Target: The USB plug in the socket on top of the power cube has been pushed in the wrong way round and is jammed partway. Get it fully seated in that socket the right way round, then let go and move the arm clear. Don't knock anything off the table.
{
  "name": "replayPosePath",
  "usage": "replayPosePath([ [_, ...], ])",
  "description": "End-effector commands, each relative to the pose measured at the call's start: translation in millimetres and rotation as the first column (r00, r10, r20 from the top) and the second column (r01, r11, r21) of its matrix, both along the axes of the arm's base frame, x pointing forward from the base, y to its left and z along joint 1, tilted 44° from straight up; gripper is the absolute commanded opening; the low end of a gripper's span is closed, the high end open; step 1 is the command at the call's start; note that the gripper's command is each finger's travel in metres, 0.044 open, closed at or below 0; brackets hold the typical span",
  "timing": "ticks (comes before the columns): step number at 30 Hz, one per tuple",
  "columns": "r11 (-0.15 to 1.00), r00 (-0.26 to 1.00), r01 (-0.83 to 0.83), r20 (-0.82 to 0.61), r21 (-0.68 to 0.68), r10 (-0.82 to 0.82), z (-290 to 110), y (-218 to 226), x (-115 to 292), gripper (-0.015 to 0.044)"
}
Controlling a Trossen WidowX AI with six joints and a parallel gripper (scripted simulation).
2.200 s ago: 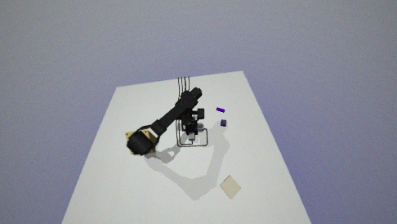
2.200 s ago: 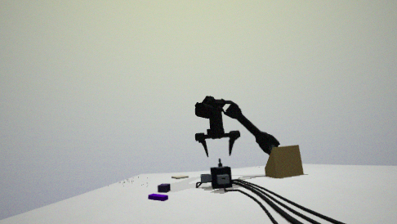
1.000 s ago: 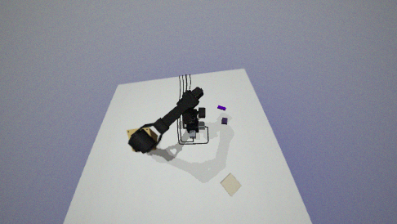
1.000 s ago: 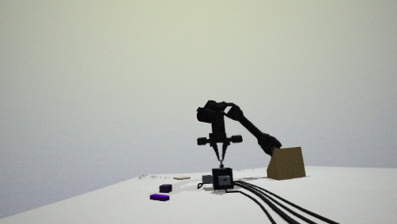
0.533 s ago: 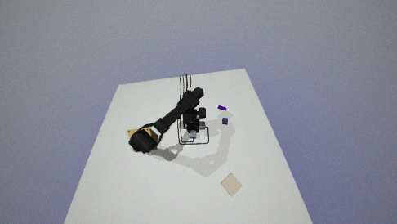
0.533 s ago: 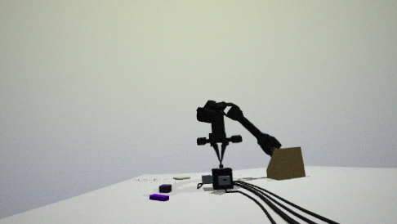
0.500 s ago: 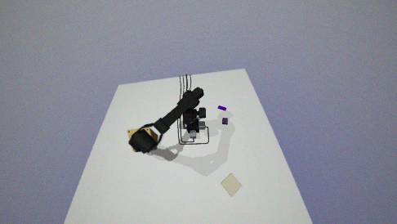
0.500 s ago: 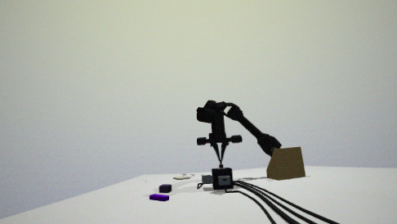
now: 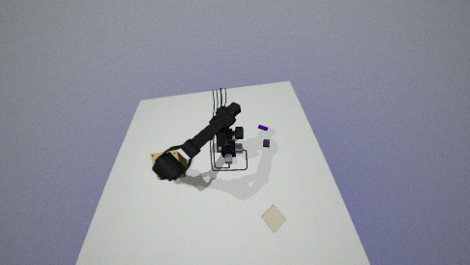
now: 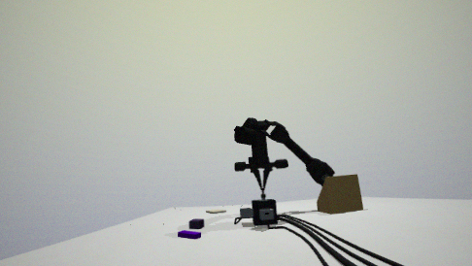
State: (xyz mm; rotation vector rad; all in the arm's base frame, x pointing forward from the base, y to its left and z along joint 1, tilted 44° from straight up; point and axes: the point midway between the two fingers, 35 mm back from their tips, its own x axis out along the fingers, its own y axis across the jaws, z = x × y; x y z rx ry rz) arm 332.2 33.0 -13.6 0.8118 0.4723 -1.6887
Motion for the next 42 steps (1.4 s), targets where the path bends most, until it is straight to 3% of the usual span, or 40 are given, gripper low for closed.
replayPosePath([
  [1, 1.0, 1.0, 0.004, 0.008, 0.005, -0.004, 3.3, 3.0, 2.2, 0.0],
  [42, 0.999, 0.998, -0.042, -0.038, 0.009, 0.043, 17.1, 16.2, 3.3, 0.0],
])
